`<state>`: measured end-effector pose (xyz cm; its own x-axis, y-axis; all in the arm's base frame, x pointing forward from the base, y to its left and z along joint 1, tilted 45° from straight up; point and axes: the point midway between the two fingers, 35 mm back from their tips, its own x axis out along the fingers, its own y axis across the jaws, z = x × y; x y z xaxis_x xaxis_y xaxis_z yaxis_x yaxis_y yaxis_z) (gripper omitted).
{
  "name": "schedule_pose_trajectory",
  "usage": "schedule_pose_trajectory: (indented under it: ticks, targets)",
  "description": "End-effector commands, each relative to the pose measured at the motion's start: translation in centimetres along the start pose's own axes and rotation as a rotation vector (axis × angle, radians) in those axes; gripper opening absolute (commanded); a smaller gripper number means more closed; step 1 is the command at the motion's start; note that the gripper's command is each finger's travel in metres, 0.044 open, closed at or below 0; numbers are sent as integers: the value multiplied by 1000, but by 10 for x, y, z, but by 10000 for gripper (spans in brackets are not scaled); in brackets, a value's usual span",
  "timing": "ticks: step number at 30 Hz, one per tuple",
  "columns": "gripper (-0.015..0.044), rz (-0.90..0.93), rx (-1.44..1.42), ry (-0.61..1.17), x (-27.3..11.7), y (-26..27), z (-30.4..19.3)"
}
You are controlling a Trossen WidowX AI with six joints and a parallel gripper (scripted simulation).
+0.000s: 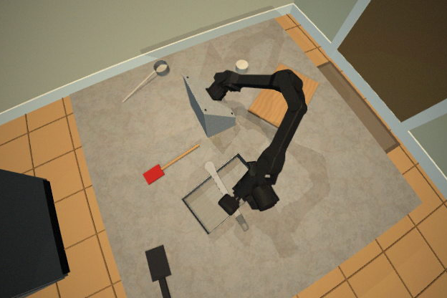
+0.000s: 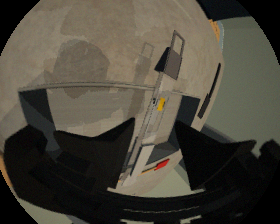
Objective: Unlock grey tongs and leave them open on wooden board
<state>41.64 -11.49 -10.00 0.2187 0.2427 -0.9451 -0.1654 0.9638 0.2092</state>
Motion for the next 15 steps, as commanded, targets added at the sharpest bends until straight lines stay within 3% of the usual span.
schedule_pose_trajectory:
  ticks: [1, 15]
  targets:
    - [260, 3, 7, 3, 9, -1, -1]
    - [260, 3, 7, 2, 32, 0, -1]
